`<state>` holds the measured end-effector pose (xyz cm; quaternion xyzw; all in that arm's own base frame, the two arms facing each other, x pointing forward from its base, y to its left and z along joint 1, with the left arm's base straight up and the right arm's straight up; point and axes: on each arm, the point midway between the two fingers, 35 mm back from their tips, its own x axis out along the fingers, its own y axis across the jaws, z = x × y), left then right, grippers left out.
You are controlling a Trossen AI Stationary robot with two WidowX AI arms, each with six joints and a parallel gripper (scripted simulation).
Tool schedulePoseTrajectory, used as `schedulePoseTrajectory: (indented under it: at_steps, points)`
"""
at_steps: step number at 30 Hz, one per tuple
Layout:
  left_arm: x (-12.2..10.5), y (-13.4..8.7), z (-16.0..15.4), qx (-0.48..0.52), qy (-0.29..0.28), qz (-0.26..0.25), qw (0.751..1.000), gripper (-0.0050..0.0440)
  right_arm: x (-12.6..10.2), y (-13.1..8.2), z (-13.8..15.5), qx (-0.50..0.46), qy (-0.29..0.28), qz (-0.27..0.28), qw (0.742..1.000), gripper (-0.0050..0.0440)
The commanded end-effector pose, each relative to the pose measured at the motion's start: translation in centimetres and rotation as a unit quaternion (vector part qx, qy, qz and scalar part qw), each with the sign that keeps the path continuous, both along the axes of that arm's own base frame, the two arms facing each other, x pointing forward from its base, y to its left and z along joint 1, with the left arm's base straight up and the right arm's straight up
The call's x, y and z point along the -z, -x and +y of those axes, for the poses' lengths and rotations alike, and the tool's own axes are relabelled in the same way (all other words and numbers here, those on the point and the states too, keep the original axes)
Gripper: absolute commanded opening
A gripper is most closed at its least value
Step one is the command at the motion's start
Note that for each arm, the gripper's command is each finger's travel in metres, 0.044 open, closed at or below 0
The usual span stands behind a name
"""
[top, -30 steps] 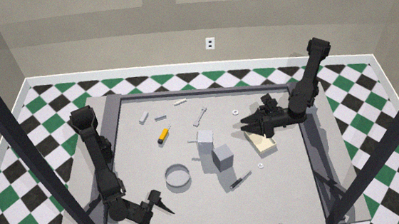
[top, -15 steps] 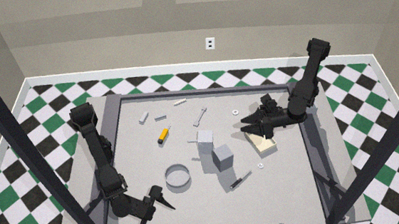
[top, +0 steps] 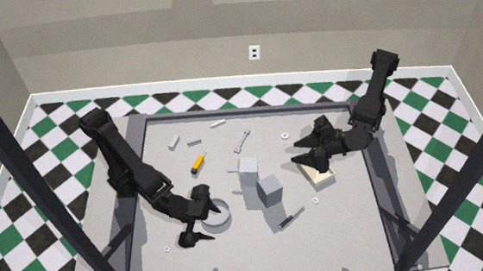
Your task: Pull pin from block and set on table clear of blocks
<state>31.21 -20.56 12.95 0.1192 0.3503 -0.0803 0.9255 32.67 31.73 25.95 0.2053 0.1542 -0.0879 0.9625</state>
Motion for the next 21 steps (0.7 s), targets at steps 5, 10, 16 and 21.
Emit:
schedulePoseTrajectory:
  at_steps: [5, 10, 16, 21]
  points:
    - [-1.5, -2.6, 8.5, -0.066, 0.032, 0.078, 0.994, 0.04, -0.8, 0.6, -0.6, 0.016, 0.035, 0.031, 0.999, 0.04]
    - [-1.0, -3.4, 11.4, -0.089, 0.035, 0.114, 0.989, 0.04, -0.7, 0.9, -1.1, 0.021, 0.057, 0.047, 0.997, 0.04]
    - [-1.0, -4.8, 17.0, -0.131, 0.049, 0.169, 0.976, 0.04, -0.8, 1.5, -2.1, 0.032, 0.097, 0.071, 0.992, 0.04]
    - [-1.0, -5.8, 20.8, -0.16, 0.059, 0.206, 0.963, 0.04, -0.9, 2.0, -3.0, 0.039, 0.128, 0.089, 0.987, 0.04]
